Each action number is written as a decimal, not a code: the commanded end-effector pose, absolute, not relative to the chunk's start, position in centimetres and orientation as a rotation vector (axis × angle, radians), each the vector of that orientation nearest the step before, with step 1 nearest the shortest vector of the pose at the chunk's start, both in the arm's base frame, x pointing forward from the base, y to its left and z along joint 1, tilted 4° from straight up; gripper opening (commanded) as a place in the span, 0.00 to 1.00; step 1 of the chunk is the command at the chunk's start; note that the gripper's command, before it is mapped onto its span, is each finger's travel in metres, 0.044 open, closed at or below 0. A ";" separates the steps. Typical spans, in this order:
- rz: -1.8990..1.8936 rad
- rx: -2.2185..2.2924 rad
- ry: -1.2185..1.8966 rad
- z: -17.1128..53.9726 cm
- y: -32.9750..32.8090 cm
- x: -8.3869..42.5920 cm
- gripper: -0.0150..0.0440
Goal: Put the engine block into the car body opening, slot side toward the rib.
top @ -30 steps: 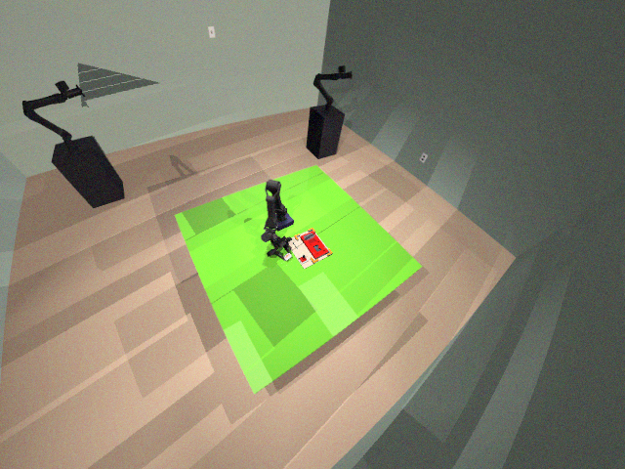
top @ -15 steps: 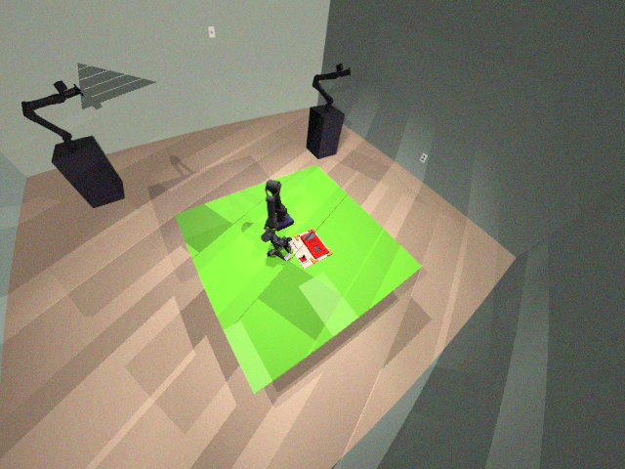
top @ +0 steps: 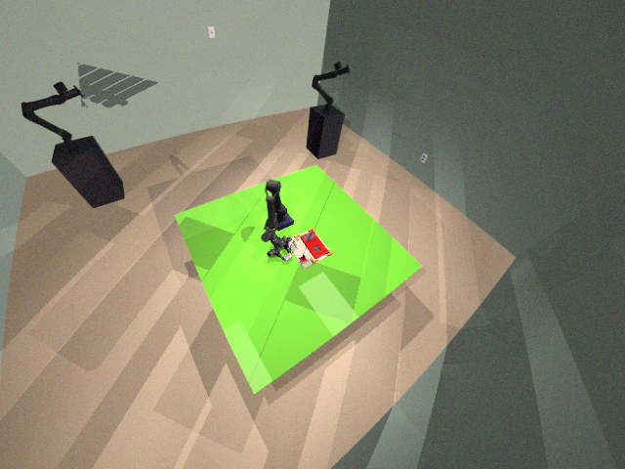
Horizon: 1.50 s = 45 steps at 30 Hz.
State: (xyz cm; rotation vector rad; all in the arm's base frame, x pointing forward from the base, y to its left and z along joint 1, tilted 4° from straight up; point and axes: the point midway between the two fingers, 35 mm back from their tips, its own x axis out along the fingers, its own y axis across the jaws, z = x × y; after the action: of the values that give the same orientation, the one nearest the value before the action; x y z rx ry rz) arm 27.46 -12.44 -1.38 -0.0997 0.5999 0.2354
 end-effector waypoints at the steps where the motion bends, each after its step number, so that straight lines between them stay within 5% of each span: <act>1: 0.235 -0.099 0.602 -1.4 -12.4 27.4 0.83; 5: 0.235 -0.099 0.602 -1.4 -12.4 27.4 1.00; 38: 0.227 -0.091 0.623 1.7 -13.1 24.7 1.00; 45: 0.229 -0.044 0.823 1.0 -13.6 26.2 1.00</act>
State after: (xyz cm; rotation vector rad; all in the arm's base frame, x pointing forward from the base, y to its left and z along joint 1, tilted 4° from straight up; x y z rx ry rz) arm 25.50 -13.31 0.92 -0.0484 0.7631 0.2312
